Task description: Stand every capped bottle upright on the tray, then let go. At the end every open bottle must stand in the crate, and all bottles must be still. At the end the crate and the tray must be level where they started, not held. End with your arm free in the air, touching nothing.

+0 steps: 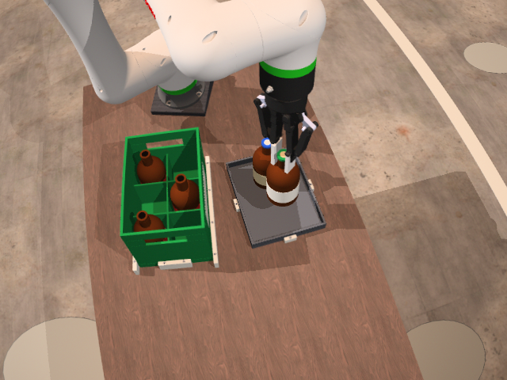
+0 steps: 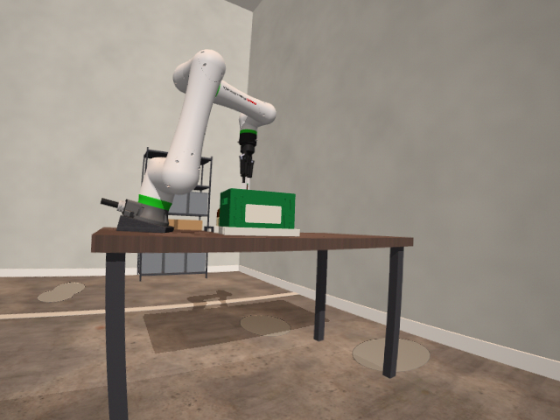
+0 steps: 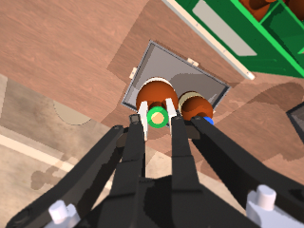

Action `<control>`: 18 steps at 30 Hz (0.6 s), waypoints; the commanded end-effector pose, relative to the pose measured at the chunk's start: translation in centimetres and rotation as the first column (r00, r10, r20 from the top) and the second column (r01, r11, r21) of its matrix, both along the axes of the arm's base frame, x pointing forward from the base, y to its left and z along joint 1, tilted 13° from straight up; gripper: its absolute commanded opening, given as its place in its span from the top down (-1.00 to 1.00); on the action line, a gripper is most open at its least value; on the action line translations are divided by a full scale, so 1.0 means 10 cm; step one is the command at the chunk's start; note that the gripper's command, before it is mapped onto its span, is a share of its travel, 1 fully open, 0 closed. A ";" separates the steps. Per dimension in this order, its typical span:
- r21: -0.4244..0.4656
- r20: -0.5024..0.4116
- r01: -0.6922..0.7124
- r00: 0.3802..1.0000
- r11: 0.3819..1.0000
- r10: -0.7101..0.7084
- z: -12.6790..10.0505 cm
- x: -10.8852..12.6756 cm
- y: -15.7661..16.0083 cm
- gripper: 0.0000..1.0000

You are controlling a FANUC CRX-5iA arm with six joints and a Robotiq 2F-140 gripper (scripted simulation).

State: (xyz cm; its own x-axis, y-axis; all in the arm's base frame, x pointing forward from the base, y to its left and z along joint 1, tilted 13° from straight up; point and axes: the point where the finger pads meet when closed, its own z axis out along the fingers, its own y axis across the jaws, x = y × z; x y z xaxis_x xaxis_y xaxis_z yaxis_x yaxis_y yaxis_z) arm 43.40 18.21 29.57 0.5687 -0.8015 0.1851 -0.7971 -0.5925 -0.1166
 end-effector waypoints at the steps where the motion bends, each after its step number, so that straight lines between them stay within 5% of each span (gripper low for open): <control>1: 0.000 0.000 0.000 1.000 1.000 0.000 -0.05 0.01 0.00 1.00; 18: 0.000 0.001 0.000 1.000 1.000 0.000 -0.33 0.07 -0.02 1.00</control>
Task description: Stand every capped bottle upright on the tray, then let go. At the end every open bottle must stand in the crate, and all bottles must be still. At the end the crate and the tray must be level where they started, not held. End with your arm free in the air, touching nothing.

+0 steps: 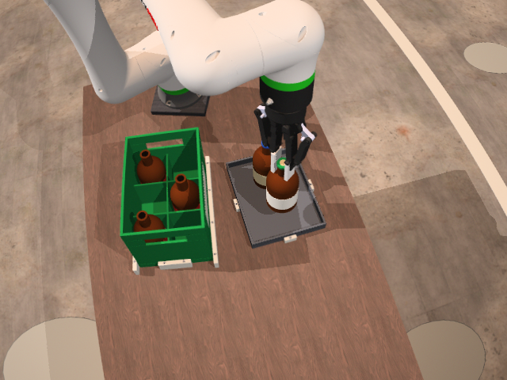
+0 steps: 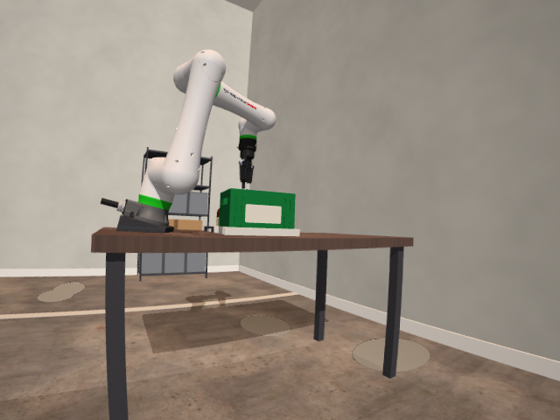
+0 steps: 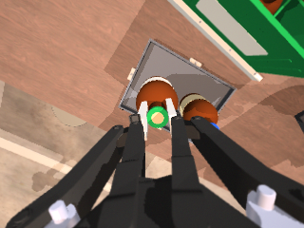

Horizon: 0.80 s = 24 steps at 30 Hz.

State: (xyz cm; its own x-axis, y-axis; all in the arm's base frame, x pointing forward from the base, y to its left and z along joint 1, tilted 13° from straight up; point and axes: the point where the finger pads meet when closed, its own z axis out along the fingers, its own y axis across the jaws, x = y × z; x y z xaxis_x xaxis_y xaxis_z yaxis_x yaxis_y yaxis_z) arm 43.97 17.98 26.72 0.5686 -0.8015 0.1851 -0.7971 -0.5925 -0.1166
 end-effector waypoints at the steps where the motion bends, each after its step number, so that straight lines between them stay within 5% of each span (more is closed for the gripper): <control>1: 0.000 0.001 0.000 1.000 1.000 0.000 -0.06 0.01 0.00 1.00; 24: 0.000 0.001 0.000 1.000 1.000 0.000 -0.38 0.08 -0.03 1.00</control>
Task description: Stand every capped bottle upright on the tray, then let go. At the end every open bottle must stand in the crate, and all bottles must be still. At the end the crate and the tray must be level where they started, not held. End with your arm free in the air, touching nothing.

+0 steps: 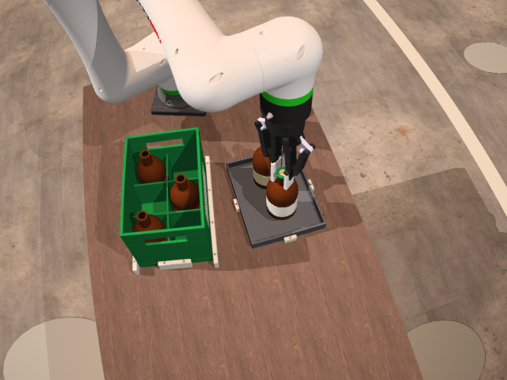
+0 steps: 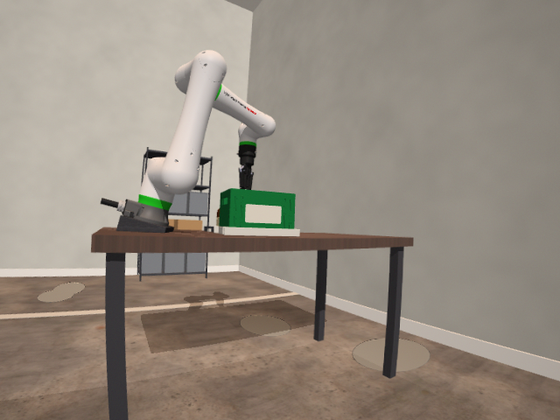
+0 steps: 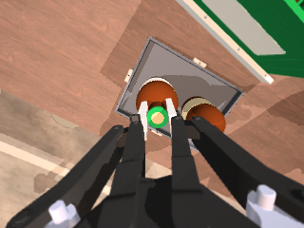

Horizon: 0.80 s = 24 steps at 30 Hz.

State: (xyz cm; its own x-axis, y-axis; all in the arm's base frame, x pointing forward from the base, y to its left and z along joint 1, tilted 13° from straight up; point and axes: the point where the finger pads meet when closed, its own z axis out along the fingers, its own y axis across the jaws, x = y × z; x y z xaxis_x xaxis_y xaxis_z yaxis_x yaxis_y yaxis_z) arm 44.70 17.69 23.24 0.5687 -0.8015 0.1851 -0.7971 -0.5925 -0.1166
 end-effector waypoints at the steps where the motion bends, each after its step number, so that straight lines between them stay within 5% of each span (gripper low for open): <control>1: 0.000 0.001 0.000 1.000 1.000 0.000 -0.05 0.01 -0.01 1.00; 24: 0.000 0.001 0.000 1.000 1.000 0.000 -0.13 0.03 -0.01 1.00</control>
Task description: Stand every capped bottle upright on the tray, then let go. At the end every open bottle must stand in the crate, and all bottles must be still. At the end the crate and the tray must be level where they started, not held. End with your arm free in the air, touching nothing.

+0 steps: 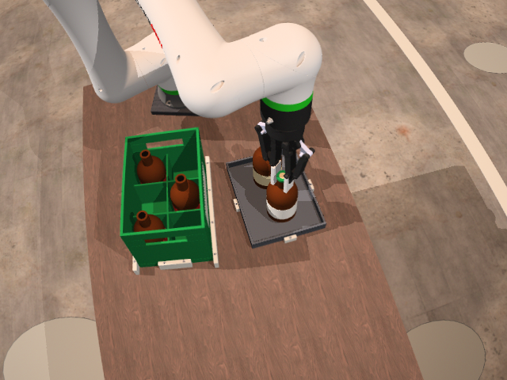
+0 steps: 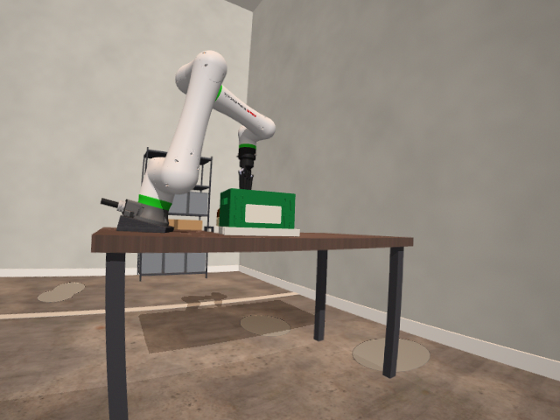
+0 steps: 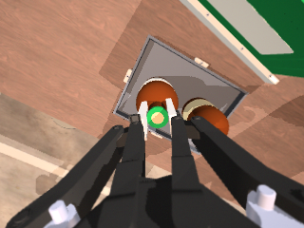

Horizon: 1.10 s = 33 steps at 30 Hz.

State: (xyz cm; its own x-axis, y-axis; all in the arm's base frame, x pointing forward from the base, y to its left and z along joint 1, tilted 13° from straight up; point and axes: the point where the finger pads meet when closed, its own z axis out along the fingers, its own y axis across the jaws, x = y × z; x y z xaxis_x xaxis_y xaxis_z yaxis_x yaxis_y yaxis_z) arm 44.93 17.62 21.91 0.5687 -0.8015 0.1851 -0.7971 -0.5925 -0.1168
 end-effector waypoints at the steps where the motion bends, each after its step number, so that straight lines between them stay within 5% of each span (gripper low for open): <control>1: 0.000 0.000 0.000 1.000 1.000 0.000 0.00 0.00 0.00 1.00; 33: 0.000 0.000 0.000 1.000 1.000 0.000 -0.11 0.02 -0.01 1.00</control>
State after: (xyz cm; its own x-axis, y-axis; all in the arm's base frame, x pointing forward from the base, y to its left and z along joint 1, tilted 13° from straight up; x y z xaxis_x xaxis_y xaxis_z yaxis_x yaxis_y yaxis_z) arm 45.16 17.53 20.83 0.5687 -0.8015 0.1851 -0.7971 -0.5925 -0.1168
